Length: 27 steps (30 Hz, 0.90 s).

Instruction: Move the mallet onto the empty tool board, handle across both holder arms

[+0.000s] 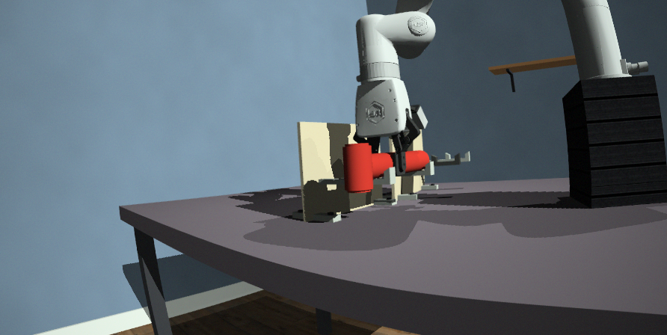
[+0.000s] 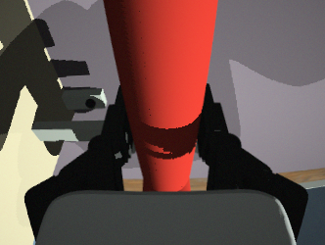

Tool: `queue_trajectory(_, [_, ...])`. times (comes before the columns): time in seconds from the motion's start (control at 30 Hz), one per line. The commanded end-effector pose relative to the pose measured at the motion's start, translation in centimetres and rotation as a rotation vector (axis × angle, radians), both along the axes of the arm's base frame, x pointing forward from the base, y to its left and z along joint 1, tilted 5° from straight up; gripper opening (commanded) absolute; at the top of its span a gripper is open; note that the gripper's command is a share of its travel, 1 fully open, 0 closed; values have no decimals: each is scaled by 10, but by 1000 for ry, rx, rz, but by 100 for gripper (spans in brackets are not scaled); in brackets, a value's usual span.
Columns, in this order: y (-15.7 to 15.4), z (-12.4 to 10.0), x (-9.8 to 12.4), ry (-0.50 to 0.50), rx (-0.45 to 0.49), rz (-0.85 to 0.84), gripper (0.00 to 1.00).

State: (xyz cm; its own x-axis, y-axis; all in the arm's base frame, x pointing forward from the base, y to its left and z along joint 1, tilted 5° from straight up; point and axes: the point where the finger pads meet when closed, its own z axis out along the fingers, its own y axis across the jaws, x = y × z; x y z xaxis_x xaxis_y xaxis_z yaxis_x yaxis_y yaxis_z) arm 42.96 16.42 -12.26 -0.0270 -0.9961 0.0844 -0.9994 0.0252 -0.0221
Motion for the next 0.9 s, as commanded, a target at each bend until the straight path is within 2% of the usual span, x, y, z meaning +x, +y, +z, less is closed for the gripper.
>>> queue_trajectory(0.0, [1,1,1,-2,1,0,0])
queue_trajectory(0.2, [1,8,1,-3,0,0,0])
queue_trajectory(0.33, [4,45,0,-3,0,0,0])
queue_trajectory(0.63, [9,95,-1,-3,0,0,0])
queue_trajectory(0.87, [4,101,0,-2,1,0,0])
